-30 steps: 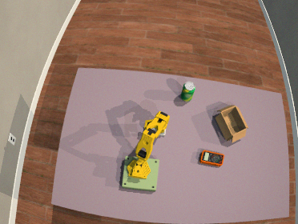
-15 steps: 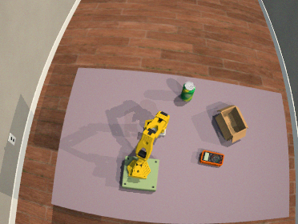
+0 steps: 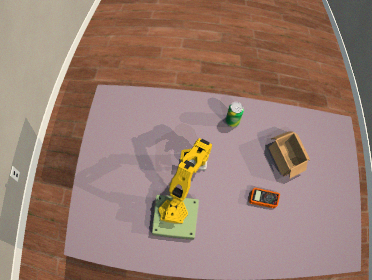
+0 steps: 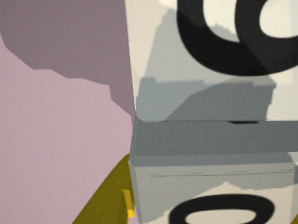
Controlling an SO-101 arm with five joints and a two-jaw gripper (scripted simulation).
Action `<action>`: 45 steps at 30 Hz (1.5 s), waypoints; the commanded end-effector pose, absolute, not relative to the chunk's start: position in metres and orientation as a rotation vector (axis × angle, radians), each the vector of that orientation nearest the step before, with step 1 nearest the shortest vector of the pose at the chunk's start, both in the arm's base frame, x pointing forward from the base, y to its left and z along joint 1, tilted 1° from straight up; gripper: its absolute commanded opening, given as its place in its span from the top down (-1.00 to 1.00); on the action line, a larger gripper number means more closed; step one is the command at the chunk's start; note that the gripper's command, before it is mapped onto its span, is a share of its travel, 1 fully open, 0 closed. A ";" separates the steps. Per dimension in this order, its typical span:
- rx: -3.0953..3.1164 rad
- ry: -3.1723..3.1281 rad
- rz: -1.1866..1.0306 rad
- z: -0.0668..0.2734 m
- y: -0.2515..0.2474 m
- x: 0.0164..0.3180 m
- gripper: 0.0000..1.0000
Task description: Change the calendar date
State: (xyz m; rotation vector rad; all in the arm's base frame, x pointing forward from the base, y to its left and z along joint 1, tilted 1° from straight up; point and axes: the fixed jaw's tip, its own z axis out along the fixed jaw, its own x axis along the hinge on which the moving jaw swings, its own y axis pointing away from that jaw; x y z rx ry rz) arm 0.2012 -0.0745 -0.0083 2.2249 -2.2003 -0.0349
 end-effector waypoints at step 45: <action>2.225 -2.213 -0.011 0.017 -0.075 0.204 1.00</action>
